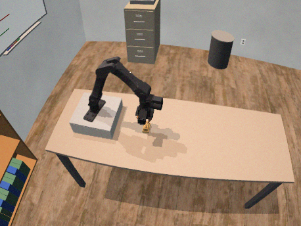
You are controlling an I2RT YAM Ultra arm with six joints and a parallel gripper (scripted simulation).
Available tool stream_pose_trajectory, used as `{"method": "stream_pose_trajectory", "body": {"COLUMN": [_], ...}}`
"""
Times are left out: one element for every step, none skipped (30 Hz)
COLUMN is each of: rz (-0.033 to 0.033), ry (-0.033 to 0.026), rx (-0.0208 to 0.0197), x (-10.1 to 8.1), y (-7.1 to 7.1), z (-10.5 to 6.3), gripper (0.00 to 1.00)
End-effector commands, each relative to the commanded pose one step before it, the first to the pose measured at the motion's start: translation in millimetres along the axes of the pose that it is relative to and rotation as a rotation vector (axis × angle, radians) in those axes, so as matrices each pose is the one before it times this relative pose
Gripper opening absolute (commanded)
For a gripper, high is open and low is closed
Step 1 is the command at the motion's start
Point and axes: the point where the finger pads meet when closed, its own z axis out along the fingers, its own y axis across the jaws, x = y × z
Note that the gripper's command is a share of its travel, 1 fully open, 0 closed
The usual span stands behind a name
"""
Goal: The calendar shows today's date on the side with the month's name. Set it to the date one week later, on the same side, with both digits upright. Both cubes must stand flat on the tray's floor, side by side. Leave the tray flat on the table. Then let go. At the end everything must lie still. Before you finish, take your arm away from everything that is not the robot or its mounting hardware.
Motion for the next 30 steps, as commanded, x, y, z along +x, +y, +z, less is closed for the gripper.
{"method": "stream_pose_trajectory", "body": {"rz": [-0.00095, 0.00000, 0.00000, 0.00000, 0.00000, 0.00000, 0.00000, 0.00000, 0.00000, 0.00000, 0.00000, 0.00000, 0.00000, 0.00000, 0.00000, 0.00000, 0.00000, 0.00000, 0.00000, 0.00000, 0.00000, 0.00000, 0.00000, 0.00000, 0.00000, 0.00000, 0.00000, 0.00000, 0.00000, 0.00000], "ry": [-0.00423, 0.00000, 0.00000, 0.00000, 0.00000, 0.00000, 0.00000, 0.00000, 0.00000, 0.00000, 0.00000, 0.00000, 0.00000, 0.00000, 0.00000, 0.00000, 0.00000, 0.00000, 0.00000, 0.00000, 0.00000, 0.00000, 0.00000, 0.00000, 0.00000, 0.00000, 0.00000, 0.00000, 0.00000, 0.00000], "rx": [-0.01633, 0.00000, 0.00000, 0.00000, 0.00000, 0.00000, 0.00000, 0.00000, 0.00000, 0.00000, 0.00000, 0.00000, 0.00000, 0.00000, 0.00000, 0.00000, 0.00000, 0.00000, 0.00000, 0.00000, 0.00000, 0.00000, 0.00000, 0.00000, 0.00000, 0.00000, 0.00000, 0.00000, 0.00000, 0.00000], "x": [-0.58, -0.01, -0.01, -0.01, -0.01, -0.01, -0.01, -0.01, -0.01, -0.01, -0.01, -0.01, -0.01, -0.01, -0.01, 0.00, 0.00, -0.01, -0.01, -0.01, -0.01, -0.01, -0.01, -0.01, -0.01, 0.00, 0.00, 0.00, 0.00, 0.00], "y": [3.57, 0.06, 0.06, 0.06, 0.06, 0.07, 0.06, 0.06, 0.07, 0.06, 0.07, 0.07, 0.06, 0.06, 0.06, 0.00, 0.00, 0.06, 0.06, 0.06, 0.05, 0.04, 0.05, 0.05, 0.04, 0.03, 0.03, 0.04, 0.03, 0.03], "z": [-2.20, 1.40, 1.45, 1.49, 1.53, 1.56, 1.58, 1.60, 1.61, 1.60, 1.60, 1.59, 1.57, 1.55, 1.51, 0.00, 0.00, 1.47, 1.43, 1.38, 1.32, 1.25, 1.19, 1.12, 1.04, 0.96, 0.88, 0.80, 0.72, 0.63], "gripper": [0.45, 0.45, 0.45, 0.45, 0.45, 0.45, 0.45, 0.45, 0.45, 0.45, 0.45, 0.45, 0.45, 0.45, 0.45, 0.45, 0.45, 0.45, 0.45, 0.45, 0.45, 0.45, 0.45, 0.45, 0.45, 0.45, 0.45, 0.45, 0.45, 0.45]}}
